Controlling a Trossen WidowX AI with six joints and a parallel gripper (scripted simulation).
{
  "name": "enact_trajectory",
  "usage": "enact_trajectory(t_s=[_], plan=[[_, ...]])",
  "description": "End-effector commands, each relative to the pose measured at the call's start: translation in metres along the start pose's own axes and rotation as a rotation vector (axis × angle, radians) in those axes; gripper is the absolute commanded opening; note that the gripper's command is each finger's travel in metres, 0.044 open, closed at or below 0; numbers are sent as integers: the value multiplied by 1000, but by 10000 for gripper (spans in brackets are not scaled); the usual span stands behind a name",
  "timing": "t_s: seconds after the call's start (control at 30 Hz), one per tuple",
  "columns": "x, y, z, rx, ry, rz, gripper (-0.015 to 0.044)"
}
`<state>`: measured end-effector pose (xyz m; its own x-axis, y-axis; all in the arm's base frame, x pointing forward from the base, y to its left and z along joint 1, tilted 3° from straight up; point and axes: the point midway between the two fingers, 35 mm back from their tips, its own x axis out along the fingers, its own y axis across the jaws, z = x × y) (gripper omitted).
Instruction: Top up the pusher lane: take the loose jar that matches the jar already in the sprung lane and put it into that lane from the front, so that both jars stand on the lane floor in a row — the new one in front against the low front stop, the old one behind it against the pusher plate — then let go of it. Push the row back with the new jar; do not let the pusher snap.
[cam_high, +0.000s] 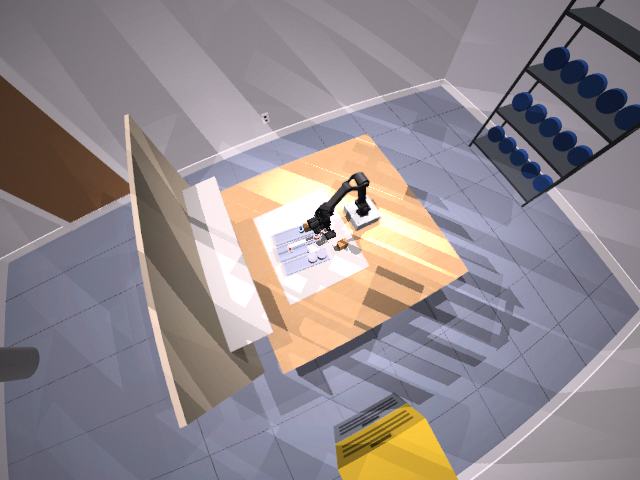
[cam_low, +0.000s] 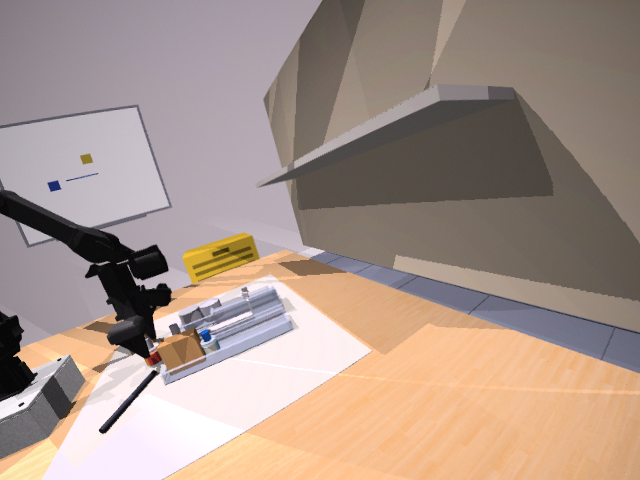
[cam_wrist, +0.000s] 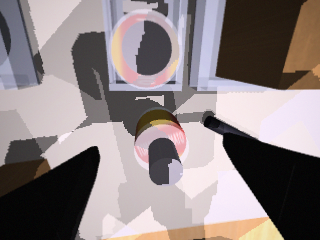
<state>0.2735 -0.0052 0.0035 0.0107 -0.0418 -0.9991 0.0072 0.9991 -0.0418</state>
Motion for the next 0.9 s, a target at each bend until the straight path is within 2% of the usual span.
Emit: enact_trajectory(t_s=[0.0,0.23,0.6,0.77,0.87], plan=[[10,0,-3,3,10,3,440],[19,0,-4,3,10,3,440],[19,0,-4,3,10,3,151],[19,0,-4,3,10,3,118],[17,0,-4,3,13,4,39]])
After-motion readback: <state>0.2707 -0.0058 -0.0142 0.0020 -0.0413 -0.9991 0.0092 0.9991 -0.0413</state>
